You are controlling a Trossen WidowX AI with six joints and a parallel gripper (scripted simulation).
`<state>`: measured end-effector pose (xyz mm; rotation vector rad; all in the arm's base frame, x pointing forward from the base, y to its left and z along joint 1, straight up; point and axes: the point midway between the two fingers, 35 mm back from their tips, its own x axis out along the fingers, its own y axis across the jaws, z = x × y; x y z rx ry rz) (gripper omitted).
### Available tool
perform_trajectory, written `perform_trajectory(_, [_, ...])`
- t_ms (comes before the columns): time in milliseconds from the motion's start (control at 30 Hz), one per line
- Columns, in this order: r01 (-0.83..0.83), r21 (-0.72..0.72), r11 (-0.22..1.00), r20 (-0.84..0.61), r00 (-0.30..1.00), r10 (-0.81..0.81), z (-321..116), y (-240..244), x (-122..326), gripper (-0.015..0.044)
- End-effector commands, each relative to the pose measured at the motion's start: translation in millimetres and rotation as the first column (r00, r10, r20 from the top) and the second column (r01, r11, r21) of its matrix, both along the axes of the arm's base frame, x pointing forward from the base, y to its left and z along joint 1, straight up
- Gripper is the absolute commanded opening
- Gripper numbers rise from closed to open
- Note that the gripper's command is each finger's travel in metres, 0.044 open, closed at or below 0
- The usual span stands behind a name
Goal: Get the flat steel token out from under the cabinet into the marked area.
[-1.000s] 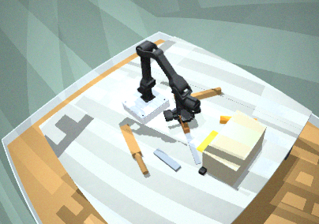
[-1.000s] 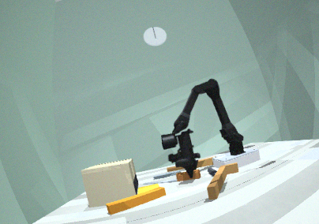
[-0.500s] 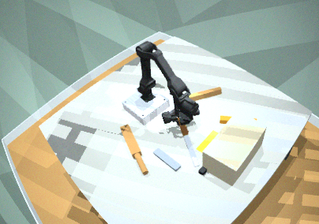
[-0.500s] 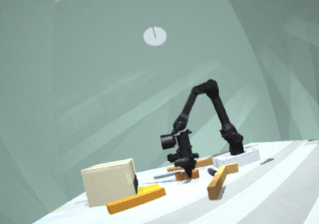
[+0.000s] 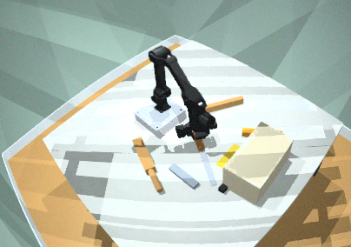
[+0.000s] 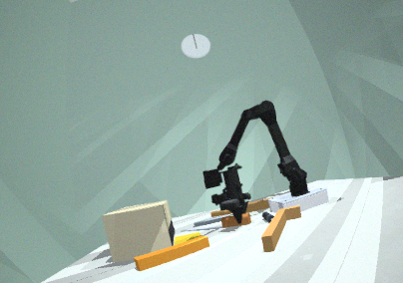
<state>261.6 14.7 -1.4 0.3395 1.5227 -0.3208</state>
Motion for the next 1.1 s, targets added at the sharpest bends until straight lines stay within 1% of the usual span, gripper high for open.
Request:
perform_trajectory(0, [0.002,-0.001,1.000,0.002,1.000,-0.002,0,-4,0,0.0000])
perform_trajectory(1067, [0.002,-0.004,1.000,0.002,1.000,-0.002,0,-36,-2,0.0000])
